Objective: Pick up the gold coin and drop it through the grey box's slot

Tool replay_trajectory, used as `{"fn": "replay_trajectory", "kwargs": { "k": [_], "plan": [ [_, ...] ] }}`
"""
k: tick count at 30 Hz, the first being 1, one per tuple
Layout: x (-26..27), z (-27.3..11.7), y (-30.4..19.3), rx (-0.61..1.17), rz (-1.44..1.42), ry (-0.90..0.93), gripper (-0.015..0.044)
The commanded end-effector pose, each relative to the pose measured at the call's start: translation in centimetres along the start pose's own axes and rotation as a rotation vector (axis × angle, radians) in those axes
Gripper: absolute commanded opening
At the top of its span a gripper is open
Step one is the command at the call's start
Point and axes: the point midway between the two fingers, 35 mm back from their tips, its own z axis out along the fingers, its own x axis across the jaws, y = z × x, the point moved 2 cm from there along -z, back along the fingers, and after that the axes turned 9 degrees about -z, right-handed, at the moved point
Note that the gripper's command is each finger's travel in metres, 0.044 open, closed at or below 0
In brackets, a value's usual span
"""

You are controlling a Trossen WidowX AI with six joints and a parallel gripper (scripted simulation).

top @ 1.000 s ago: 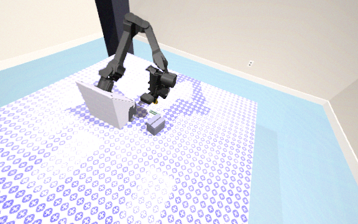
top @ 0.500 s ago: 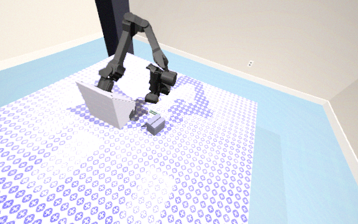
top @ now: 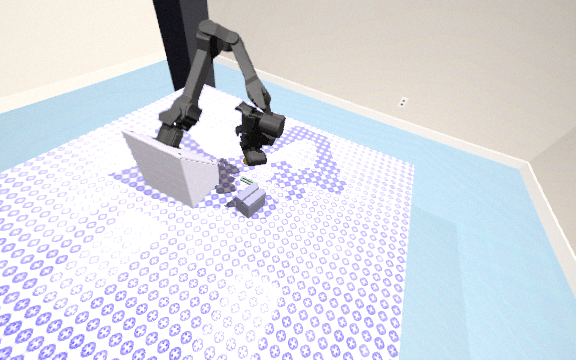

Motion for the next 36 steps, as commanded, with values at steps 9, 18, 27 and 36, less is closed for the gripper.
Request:
{"fn": "replay_trajectory", "kwargs": {
  "k": [9, 18, 27, 36],
  "plan": [
    [0.2, -0.1, 0.2, -0.004, -0.44, 0.001, 0.0],
    [0.2, -0.1, 0.3, -0.004, -0.527, 0.001, 0.0],
    [-1.3, -0.1, 0.0, -0.001, -0.527, -0.001, 0.0],
    [-3.4, -0.2, -0.4, 0.003, -0.528, -0.003, 0.0]
  ]
}}
